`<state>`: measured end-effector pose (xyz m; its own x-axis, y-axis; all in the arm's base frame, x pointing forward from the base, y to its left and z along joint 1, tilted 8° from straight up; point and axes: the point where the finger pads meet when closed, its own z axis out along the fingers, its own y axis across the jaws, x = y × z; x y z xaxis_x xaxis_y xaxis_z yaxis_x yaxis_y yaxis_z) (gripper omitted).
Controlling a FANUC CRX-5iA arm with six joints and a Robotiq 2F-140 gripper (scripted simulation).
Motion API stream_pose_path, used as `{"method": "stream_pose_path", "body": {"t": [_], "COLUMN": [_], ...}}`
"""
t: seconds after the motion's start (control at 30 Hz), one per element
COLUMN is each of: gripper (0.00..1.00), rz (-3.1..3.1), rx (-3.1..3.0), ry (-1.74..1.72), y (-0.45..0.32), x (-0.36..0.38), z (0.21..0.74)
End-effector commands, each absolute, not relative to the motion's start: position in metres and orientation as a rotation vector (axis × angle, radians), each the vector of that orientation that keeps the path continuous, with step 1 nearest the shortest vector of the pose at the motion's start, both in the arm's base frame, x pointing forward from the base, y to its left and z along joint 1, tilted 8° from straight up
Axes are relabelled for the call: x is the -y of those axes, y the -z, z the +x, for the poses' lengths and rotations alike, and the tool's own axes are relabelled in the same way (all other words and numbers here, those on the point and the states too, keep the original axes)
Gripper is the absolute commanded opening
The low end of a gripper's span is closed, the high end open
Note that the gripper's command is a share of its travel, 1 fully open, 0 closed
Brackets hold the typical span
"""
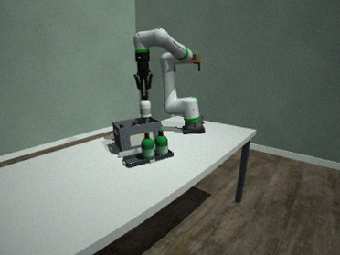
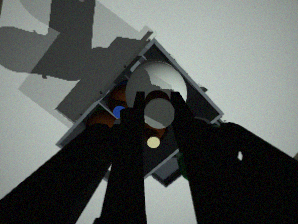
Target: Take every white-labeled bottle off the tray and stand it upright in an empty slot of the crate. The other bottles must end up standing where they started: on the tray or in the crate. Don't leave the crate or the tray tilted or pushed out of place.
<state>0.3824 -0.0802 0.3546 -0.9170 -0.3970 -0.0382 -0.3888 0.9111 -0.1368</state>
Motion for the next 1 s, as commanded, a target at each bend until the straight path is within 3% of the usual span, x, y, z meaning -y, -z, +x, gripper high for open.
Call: {"method": "stream_pose_path", "body": {"t": [0.0,0.97], "gripper": [0.1,0.1], "rz": [-0.619,-0.619], "rx": [-3.006,-3.006], "ry": [0.196,0.196], "y": [-0.355,-0.342], "x": [0.08,0.082], "z": [0.383,0.384]}}
